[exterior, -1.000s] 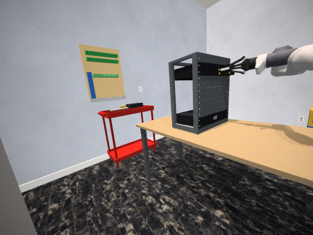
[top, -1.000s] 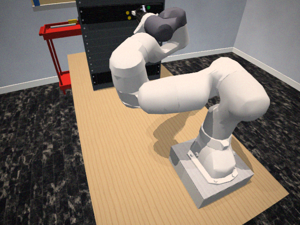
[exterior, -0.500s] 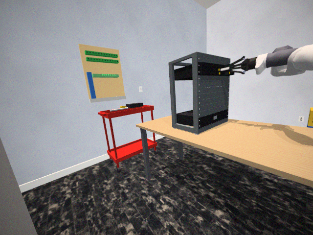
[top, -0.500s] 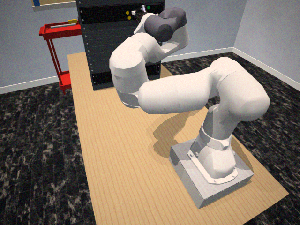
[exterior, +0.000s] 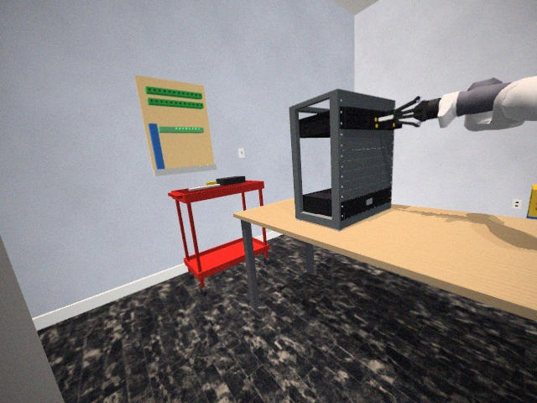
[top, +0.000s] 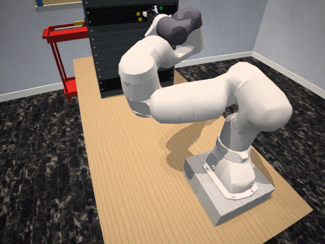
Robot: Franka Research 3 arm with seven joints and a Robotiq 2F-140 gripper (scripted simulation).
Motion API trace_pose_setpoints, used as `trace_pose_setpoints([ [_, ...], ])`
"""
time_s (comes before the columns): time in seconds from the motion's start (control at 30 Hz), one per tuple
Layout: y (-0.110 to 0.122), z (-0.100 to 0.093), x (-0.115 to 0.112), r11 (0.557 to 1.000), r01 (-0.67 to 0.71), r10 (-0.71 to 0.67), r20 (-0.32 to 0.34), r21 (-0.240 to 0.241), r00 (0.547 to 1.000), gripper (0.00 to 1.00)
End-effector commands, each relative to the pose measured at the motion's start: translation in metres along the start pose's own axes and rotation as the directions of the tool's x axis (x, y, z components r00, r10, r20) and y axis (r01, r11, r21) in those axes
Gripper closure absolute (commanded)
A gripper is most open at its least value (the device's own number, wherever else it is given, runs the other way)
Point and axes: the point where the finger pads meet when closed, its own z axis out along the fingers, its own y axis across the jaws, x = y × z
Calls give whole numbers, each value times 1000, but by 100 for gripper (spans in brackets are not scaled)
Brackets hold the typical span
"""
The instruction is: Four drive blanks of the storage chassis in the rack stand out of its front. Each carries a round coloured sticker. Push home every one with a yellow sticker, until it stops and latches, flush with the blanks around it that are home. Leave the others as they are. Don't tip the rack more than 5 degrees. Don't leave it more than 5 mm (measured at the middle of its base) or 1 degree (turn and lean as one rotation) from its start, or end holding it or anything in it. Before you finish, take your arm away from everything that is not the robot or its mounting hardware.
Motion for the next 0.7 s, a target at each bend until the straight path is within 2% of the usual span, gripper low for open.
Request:
trace_pose_setpoints([
  [0.0,0,4,-10,1000,-8,9,23,-3,1000,100],
  [0.23,0,-4,-10,1000,-8,9,23,-3,1000,100],
  [0.6,-1,-62,-9,1000,-8,9,23,-3,1000,100],
  [0.67,-1,-62,-9,1000,-8,9,23,-3,1000,100],
])
